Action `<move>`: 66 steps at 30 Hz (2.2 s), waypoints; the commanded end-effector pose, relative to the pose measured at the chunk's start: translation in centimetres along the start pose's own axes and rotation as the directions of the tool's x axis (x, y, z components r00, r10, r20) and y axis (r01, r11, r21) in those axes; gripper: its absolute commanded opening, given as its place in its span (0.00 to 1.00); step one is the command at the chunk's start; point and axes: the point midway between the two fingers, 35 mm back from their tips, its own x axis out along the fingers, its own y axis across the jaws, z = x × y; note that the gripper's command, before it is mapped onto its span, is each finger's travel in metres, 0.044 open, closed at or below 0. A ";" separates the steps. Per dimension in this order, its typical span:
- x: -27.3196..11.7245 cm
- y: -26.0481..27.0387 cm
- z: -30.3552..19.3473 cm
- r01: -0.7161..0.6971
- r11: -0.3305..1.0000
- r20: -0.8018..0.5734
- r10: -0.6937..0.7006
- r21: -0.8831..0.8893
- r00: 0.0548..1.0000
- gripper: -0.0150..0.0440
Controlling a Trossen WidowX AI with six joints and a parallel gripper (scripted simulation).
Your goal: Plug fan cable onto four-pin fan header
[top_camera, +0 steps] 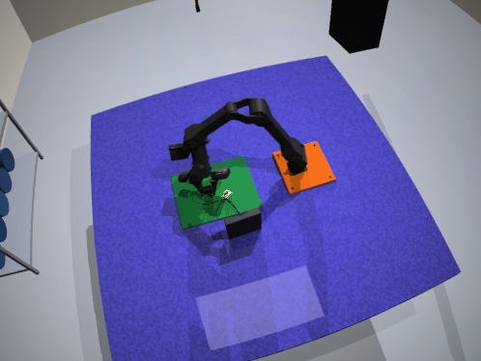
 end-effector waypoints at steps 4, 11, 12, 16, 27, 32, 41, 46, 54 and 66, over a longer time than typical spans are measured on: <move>-1.2 0.1 0.9 0.035 0.999 -0.152 -0.032 0.012 0.988 0.60; -2.4 0.2 1.7 0.081 0.997 -0.291 -0.072 0.017 0.954 0.60; -2.6 0.3 1.8 0.089 0.996 -0.310 -0.079 0.017 0.947 0.60; -3.5 0.4 2.3 0.125 0.992 -0.383 -0.110 0.014 0.917 0.60; -5.9 0.7 3.7 0.230 0.973 -0.533 -0.200 -0.011 0.822 0.60; -5.0 0.7 3.3 0.195 0.981 -0.503 -0.170 -0.004 0.847 0.74; -10.1 2.0 6.1 0.495 0.678 -0.520 -0.191 0.543 0.833 1.00; -12.9 3.3 7.4 0.566 0.344 -0.533 -0.195 0.749 0.823 1.00; -13.0 3.4 7.5 0.567 0.330 -0.533 -0.195 0.755 0.823 1.00; -9.2 2.0 5.2 0.567 0.330 -0.533 -0.196 0.755 0.823 1.00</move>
